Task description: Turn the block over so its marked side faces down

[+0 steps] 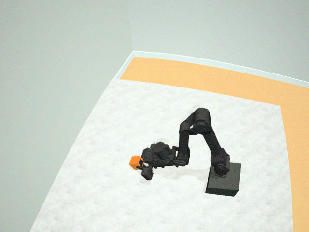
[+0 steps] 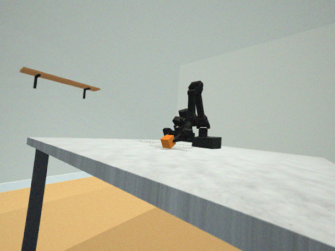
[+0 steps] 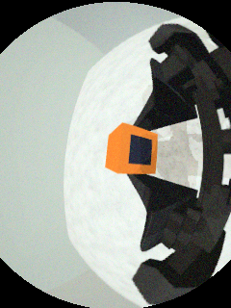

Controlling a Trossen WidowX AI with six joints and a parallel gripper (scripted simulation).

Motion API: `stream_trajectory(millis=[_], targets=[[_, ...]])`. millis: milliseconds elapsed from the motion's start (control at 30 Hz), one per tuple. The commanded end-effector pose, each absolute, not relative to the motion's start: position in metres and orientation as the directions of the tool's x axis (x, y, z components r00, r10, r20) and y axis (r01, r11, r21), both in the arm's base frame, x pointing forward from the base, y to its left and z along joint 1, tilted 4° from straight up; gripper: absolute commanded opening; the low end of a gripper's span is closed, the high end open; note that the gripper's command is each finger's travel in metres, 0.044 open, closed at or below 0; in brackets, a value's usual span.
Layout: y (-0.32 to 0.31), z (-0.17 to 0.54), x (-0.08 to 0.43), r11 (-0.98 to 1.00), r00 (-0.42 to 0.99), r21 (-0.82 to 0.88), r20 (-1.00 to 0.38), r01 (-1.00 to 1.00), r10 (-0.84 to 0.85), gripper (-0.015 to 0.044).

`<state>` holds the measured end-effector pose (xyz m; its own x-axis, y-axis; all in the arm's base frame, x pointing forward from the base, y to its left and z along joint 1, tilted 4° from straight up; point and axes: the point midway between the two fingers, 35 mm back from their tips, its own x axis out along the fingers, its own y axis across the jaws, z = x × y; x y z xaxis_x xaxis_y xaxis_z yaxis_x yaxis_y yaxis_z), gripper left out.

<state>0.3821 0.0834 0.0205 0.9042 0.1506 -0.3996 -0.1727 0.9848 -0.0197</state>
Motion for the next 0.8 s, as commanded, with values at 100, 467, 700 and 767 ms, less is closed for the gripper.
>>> stream_trajectory(millis=[100, 467, 700, 767], targets=[[0.0829, 0.0221, 0.3828, 0.985, 0.909, -0.027, -0.391, -0.17, 0.146, 0.0], [0.0829, 0.0221, 0.3828, 0.985, 0.909, -0.027, -0.391, -0.17, 0.146, 0.0289], [0.0829, 0.0221, 0.3828, 0.985, 0.909, -0.027, -0.391, -0.17, 0.146, 0.044], [0.0829, 0.0221, 0.3828, 0.985, 0.909, -0.027, -0.391, -0.17, 0.146, 0.044]])
